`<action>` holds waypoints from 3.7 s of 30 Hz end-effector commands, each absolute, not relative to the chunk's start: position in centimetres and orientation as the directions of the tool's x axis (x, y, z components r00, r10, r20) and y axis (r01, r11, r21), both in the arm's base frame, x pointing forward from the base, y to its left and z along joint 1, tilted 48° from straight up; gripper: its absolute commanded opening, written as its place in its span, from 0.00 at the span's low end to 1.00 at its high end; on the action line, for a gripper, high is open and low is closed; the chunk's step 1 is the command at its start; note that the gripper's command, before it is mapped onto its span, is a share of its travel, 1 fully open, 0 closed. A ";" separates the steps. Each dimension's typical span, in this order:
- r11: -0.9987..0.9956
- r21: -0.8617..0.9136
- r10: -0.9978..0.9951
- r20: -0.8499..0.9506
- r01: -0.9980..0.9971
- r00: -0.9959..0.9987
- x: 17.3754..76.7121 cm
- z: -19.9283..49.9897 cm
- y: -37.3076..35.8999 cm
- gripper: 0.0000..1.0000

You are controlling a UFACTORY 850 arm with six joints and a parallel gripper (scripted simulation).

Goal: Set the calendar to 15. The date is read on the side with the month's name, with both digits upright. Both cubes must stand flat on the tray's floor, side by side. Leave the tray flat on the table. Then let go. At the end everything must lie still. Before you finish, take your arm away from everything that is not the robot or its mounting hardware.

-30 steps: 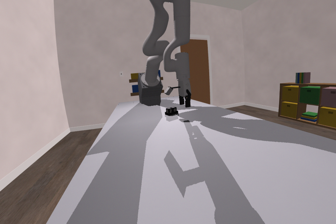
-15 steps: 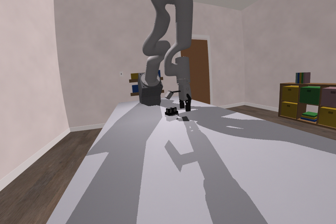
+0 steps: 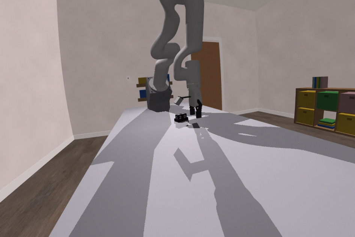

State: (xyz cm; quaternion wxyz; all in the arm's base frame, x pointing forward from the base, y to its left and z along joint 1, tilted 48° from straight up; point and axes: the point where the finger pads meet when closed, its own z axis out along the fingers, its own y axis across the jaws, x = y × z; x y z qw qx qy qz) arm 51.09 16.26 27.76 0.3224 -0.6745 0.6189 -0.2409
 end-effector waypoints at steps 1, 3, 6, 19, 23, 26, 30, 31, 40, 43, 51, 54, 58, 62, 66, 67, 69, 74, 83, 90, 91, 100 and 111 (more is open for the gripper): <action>-0.026 -0.734 -0.990 -0.074 -0.679 0.118 51.1 27.8 16.3 1.00; -0.026 -0.734 -0.990 -0.074 -0.679 0.118 51.1 27.8 16.3 1.00; -0.026 -0.734 -0.990 -0.074 -0.679 0.118 51.1 27.8 16.3 1.00; -0.026 -0.734 -0.990 -0.074 -0.679 0.118 51.1 27.8 16.3 1.00; -0.026 -0.734 -0.990 -0.074 -0.679 0.118 51.1 27.8 16.3 1.00; -0.026 -0.734 -0.990 -0.074 -0.679 0.118 51.1 27.8 16.3 1.00; -0.026 -0.734 -0.990 -0.074 -0.679 0.118 51.1 27.8 16.3 1.00; -0.026 -0.734 -0.990 -0.074 -0.679 0.118 51.1 27.8 16.3 1.00; -0.026 -0.734 -0.990 -0.074 -0.679 0.118 51.1 27.8 16.3 1.00; -0.026 -0.734 -0.990 -0.074 -0.679 0.118 51.1 27.8 16.3 1.00; -0.026 -0.734 -0.990 -0.074 -0.679 0.118 51.1 27.8 16.3 1.00; -0.026 -0.734 -0.990 -0.074 -0.679 0.118 51.1 27.8 16.3 1.00; -0.026 -0.734 -0.990 -0.074 -0.679 0.118 51.1 27.8 16.3 1.00; -0.026 -0.734 -0.990 -0.074 -0.679 0.118 51.1 27.8 16.3 1.00; -0.026 -0.734 -0.990 -0.074 -0.679 0.118 51.1 27.8 16.3 1.00; -0.026 -0.734 -0.990 -0.074 -0.679 0.118 51.1 27.8 16.3 1.00; -0.026 -0.734 -0.990 -0.074 -0.679 0.118 51.1 27.8 16.3 1.00; -0.026 -0.734 -0.990 -0.074 -0.679 0.118 50.4 28.4 16.1 1.00; -0.026 -0.734 -0.990 -0.074 -0.679 0.118 49.0 29.8 15.9 1.00; 0.070 -0.723 -0.988 -0.145 -0.687 0.052 49.0 29.8 16.0 1.00; 0.112 -0.716 -0.984 -0.176 -0.689 0.022 49.0 29.8 16.0 1.00; 0.241 -0.687 -0.961 -0.268 -0.686 -0.069 48.9 29.8 16.4 1.00; 0.473 -0.598 -0.870 -0.431 -0.647 -0.237 48.8 29.8 16.7 1.00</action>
